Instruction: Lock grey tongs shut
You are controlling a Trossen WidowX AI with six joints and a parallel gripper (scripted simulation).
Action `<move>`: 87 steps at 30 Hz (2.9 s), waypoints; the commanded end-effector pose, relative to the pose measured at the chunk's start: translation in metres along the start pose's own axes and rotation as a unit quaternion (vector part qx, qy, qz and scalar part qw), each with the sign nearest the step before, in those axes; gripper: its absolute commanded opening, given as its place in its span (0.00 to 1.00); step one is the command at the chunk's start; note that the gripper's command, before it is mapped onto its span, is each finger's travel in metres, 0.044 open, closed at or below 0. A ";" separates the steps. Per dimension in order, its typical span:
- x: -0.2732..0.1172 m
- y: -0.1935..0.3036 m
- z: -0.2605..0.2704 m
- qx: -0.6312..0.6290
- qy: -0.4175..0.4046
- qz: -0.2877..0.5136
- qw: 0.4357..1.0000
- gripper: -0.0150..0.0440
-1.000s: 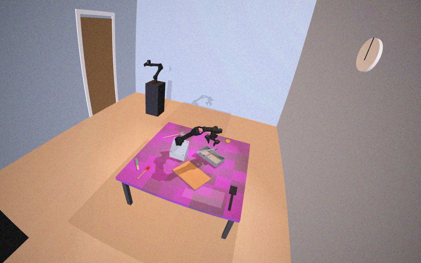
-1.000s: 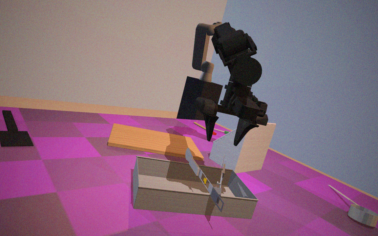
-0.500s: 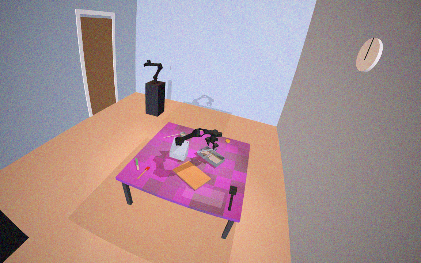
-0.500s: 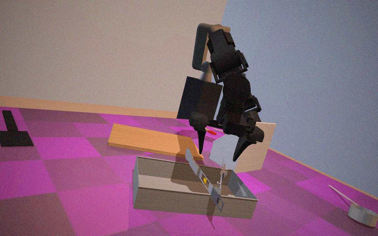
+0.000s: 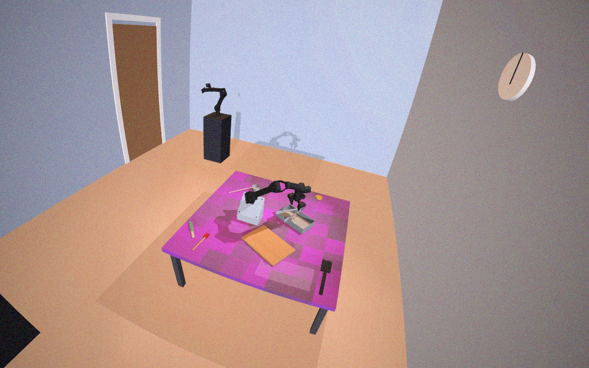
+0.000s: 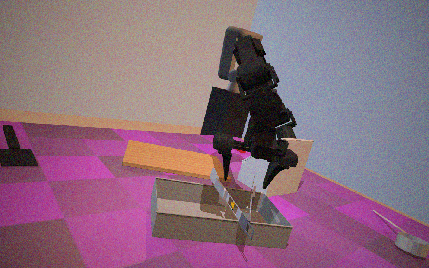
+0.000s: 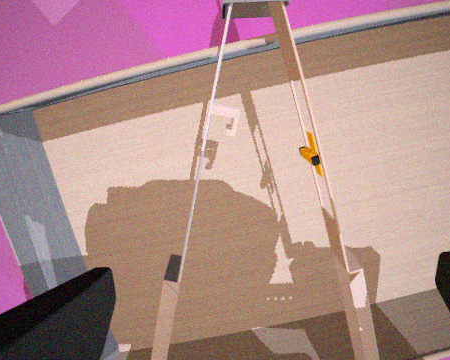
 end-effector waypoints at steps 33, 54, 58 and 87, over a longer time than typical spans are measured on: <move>0.060 0.000 0.000 -0.004 0.002 0.002 1.000 1.00; 0.084 0.004 -0.001 0.000 0.001 0.003 1.000 0.90; 0.084 0.004 -0.001 0.000 0.001 0.003 1.000 0.85; 0.084 0.004 -0.001 0.000 0.001 0.003 1.000 0.53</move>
Point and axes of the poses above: the point midway between the two fingers, 35 mm back from their tips, its own x axis out along the fingers, its own z axis across the jaws, y = z × x, the point moved 6 cm from there along -x, back along the fingers, and after that the axes turned 5 degrees about -x, right-handed, at the moved point
